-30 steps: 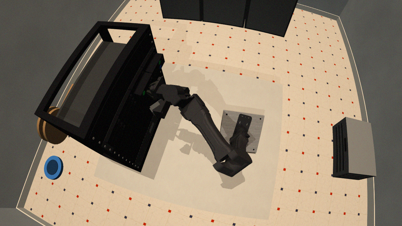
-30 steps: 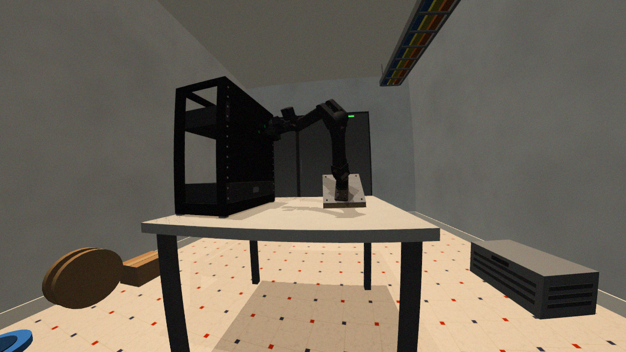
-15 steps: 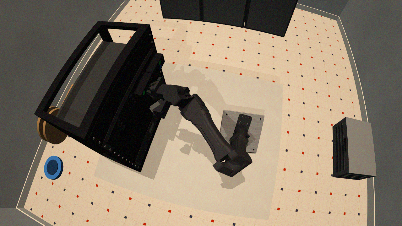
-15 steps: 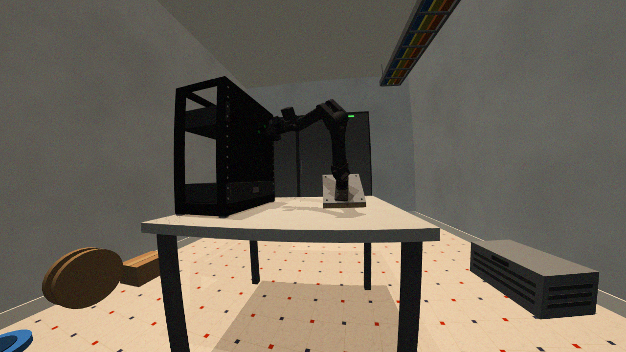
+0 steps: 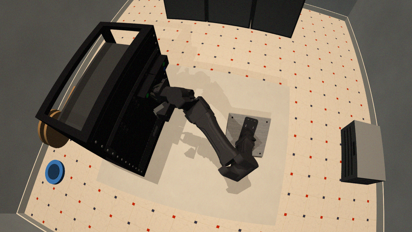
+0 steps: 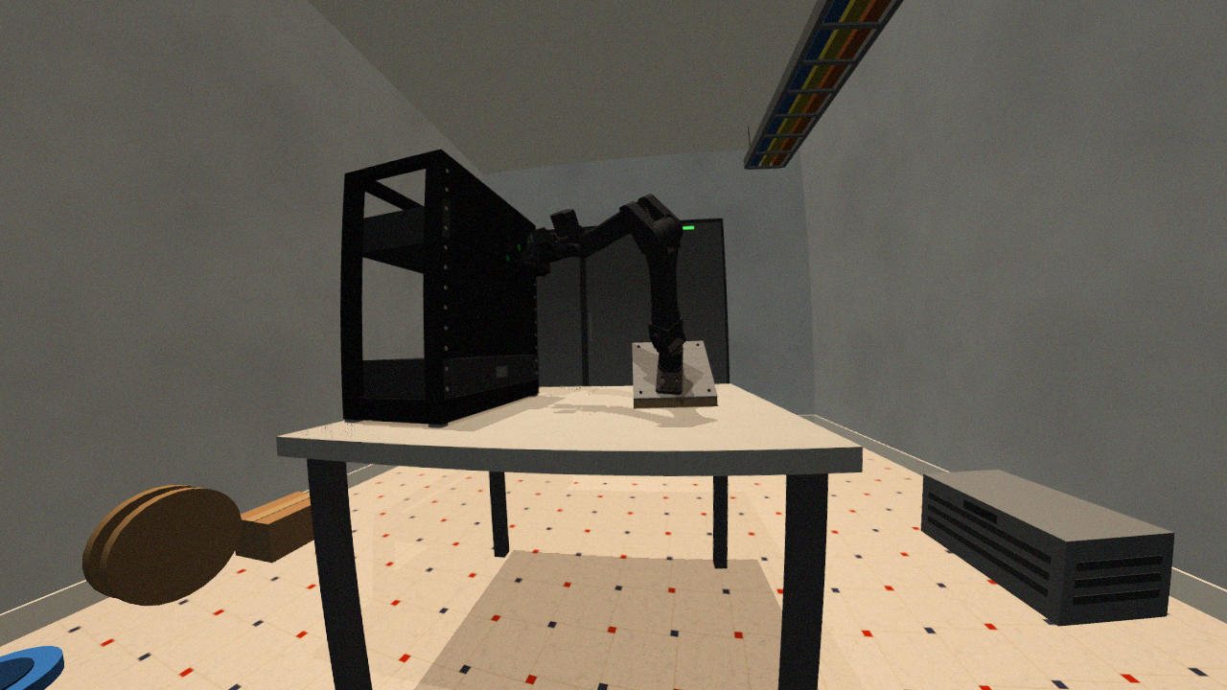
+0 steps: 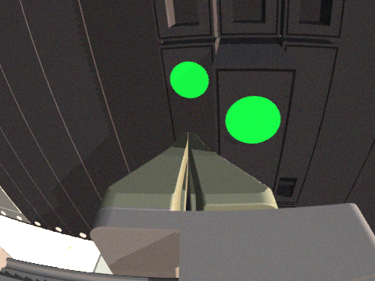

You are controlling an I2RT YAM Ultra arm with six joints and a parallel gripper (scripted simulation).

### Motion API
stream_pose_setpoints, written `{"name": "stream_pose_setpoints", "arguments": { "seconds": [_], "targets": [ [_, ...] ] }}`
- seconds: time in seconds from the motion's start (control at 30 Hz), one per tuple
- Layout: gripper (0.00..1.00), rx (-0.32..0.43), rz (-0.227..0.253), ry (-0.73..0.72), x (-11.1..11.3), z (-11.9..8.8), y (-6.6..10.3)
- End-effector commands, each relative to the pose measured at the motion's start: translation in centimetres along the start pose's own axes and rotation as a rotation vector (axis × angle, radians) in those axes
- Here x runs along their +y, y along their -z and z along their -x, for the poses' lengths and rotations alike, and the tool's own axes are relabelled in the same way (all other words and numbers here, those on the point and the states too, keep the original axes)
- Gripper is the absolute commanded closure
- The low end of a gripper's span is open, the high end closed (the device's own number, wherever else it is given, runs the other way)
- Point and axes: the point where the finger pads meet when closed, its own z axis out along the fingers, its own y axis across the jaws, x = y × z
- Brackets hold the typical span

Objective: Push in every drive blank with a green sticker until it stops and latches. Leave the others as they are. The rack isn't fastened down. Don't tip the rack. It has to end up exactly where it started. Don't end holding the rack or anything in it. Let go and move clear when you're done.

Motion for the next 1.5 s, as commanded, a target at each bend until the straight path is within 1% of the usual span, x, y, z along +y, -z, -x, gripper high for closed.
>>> {"name": "stream_pose_setpoints", "arguments": {
  "seconds": [0.0,0.2,0.23,0.47,0.5,0.73,0.77,1.03,1.07,1.3,1.33,1.47],
  "targets": [
    [1.00,-0.006,-0.196,0.104,-6.9,1.6,0.6],
    [1.00,-0.006,-0.196,0.104,-6.9,1.6,0.6],
    [1.00,-0.023,-0.219,0.129,-7.5,3.1,2.0],
    [1.00,-0.021,-0.216,0.123,-7.5,2.9,1.9],
    [1.00,-0.023,-0.219,0.129,-7.5,3.1,2.6],
    [1.00,-0.023,-0.218,0.126,-7.5,3.1,2.6],
    [1.00,-0.022,-0.218,0.128,-7.3,3.1,3.3],
    [1.00,-0.023,-0.218,0.127,-7.3,3.1,3.3],
    [1.00,-0.022,-0.218,0.127,-7.2,3.1,4.1],
    [1.00,-0.022,-0.218,0.127,-7.2,3.1,4.1],
    [1.00,-0.022,-0.218,0.128,-7.1,3.1,4.9],
    [1.00,-0.022,-0.218,0.128,-7.1,3.1,4.9]
  ]
}}
